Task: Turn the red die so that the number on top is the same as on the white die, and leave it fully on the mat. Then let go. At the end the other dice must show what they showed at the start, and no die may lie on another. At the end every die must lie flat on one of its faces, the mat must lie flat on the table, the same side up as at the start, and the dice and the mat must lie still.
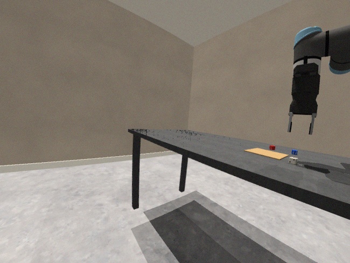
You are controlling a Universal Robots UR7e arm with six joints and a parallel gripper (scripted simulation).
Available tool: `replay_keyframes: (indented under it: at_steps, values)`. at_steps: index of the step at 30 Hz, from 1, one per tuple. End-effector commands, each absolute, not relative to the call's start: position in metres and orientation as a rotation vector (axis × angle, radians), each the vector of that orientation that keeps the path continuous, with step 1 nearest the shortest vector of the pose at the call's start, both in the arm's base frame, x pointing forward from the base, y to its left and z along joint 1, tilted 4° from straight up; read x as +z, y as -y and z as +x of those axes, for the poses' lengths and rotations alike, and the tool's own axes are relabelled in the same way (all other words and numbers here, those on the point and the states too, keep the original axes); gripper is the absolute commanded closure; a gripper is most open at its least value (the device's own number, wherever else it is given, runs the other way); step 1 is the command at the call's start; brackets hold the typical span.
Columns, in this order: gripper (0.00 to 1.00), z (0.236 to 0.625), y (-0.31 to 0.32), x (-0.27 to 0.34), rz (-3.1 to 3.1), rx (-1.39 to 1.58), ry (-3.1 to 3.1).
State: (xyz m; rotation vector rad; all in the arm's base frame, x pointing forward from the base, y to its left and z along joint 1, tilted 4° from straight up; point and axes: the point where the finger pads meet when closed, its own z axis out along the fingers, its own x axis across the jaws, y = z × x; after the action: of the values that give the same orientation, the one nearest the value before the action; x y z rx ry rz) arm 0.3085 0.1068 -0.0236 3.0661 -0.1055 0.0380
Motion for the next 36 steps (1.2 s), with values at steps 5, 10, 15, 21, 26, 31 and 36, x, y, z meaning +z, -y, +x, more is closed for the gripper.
replay_keyframes:
  at_steps: [5, 10, 15, 21, 26, 31, 36]
  values:
    - [0.0, 0.308, -0.108, 0.002, 3.066, 0.035, 0.106]
    - [0.0, 0.308, -0.109, 0.011, 3.066, 0.035, 0.106]
    - [0.0, 0.308, -0.109, 0.013, 3.066, 0.035, 0.106]
    - [0.0, 0.308, -0.109, 0.015, 3.066, 0.035, 0.106]
    - [0.0, 0.308, -0.109, 0.015, 3.066, 0.035, 0.106]
    - [0.0, 0.308, -0.109, 0.015, 3.066, 0.035, 0.106]
    - [0.0, 0.313, -0.103, 0.016, 3.066, 0.036, 0.132]
